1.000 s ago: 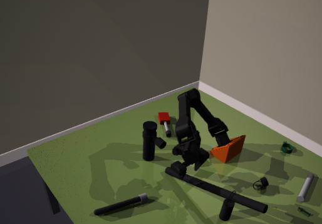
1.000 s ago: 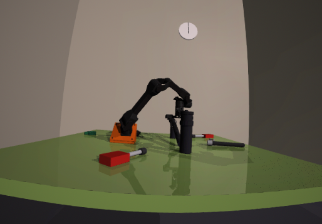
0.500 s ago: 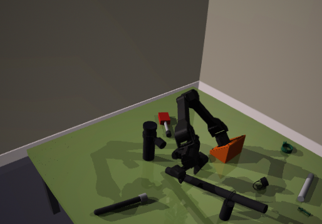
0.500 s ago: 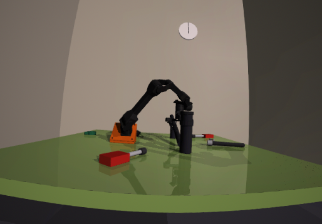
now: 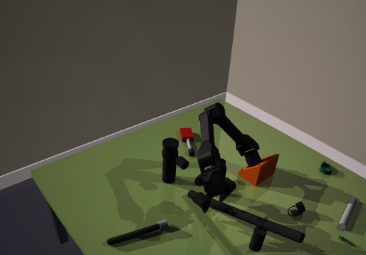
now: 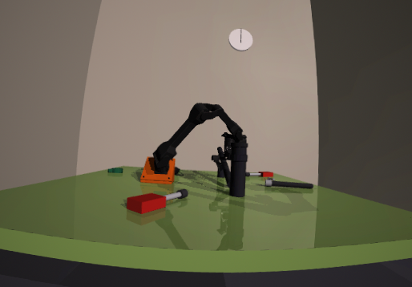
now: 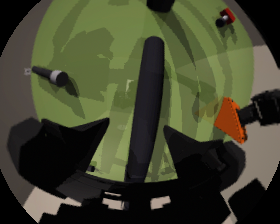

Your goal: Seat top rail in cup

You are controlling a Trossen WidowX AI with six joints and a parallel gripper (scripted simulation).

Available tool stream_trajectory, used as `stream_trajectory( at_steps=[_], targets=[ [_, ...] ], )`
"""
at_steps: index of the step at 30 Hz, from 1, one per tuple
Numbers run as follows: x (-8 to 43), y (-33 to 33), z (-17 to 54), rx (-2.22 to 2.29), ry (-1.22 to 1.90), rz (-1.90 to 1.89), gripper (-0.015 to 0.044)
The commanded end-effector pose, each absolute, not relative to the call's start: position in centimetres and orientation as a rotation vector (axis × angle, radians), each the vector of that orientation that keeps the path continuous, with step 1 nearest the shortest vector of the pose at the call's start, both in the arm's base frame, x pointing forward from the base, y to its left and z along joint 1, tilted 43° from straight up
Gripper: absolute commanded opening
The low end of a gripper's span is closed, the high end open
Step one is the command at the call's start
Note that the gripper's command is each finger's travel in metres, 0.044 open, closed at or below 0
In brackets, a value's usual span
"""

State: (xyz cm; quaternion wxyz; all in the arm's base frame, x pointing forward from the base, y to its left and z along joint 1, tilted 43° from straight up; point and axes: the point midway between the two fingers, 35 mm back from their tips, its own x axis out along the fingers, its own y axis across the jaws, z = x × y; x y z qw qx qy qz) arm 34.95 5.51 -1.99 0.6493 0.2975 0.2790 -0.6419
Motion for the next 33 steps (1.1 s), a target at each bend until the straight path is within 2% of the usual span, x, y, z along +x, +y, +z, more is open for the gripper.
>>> stream_trajectory(
  at_steps=[1,7,16,28,33],
  targets=[
    [34.77,4.9,-2.48,0.664,0.634,-1.461,0.044],
    [34.71,4.39,-2.99,0.663,0.633,-1.461,0.044],
    [34.74,4.4,-3.0,0.663,0.633,-1.461,0.0204],
    [34.74,4.4,-3.0,0.663,0.633,-1.461,0.0124],
    [34.55,4.78,-2.65,0.664,0.634,-1.461,0.0]
  ],
)
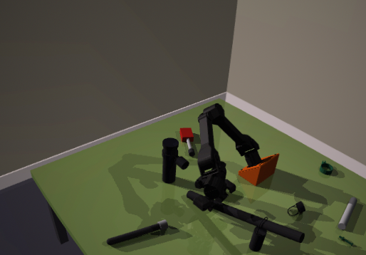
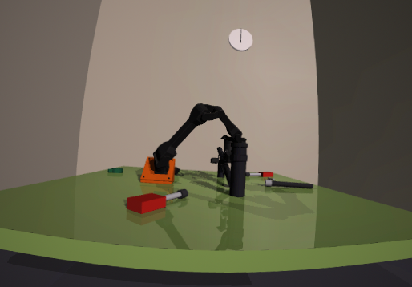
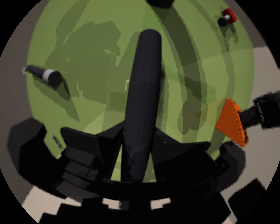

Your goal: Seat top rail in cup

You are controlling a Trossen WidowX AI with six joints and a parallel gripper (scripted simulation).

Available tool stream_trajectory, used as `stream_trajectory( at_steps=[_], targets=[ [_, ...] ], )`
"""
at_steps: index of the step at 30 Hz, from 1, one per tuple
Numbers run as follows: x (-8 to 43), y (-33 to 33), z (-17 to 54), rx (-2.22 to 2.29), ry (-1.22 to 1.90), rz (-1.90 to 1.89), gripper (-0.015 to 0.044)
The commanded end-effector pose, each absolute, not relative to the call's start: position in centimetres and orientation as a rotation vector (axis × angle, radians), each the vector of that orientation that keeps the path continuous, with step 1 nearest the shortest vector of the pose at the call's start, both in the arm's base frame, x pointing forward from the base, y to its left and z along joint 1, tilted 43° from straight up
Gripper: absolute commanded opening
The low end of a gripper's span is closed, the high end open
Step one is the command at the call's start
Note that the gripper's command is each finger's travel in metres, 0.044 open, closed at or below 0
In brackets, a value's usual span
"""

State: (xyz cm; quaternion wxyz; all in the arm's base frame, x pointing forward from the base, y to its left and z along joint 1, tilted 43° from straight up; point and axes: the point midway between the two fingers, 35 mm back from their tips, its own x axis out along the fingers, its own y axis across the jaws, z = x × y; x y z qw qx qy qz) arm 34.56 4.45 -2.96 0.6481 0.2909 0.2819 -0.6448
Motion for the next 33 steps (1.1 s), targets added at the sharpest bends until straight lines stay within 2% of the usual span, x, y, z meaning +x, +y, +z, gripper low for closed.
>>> stream_trajectory(
  at_steps=[1,18,33],
  targets=[
    [34.5,4.8,-2.6,0.661,0.63,-1.462,0.0],
    [33.9,8.7,4.1,0.483,0.304,-1.389,0.0],
    [33.6,8.7,3.6,0.484,0.326,-1.399,0.0]
  ],
)
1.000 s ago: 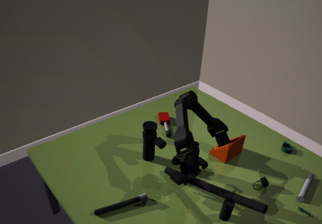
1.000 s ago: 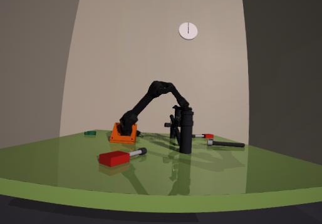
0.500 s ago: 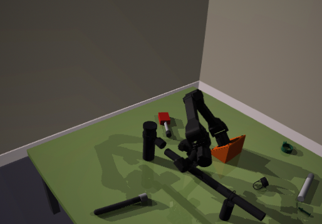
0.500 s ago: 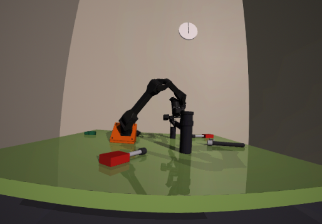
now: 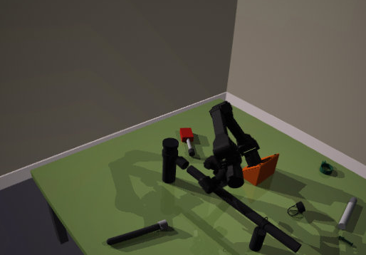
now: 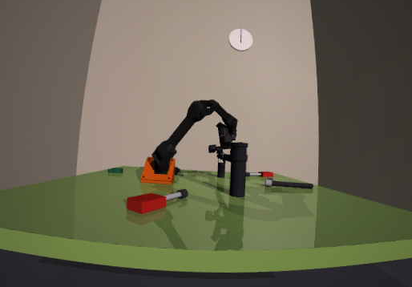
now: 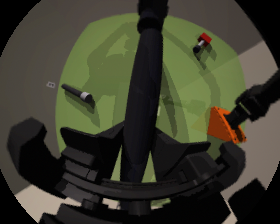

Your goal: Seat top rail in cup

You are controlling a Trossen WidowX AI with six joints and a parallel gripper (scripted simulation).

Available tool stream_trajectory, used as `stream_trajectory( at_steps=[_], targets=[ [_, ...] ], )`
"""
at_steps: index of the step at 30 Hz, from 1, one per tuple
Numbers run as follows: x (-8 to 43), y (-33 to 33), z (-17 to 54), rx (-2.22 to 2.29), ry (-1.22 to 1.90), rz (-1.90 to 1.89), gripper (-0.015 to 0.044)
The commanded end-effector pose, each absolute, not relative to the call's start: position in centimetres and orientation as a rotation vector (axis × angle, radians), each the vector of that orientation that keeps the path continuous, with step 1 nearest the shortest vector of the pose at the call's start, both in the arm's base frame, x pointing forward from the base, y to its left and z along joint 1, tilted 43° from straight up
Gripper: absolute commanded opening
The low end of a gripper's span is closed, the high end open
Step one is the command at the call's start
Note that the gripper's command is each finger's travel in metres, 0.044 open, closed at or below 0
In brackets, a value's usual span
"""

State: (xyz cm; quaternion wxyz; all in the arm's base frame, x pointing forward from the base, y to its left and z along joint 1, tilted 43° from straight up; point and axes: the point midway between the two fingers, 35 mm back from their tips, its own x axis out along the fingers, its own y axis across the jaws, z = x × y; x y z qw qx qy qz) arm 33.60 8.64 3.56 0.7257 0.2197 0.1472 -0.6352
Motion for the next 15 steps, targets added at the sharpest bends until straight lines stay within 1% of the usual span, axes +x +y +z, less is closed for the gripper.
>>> stream_trajectory(
  at_steps=[1,15],
  targets=[
    [33.62,8.69,3.58,0.484,0.326,-1.399,0.0],
    [33.95,8.62,4.05,0.484,0.326,-1.399,0.0]
  ],
)
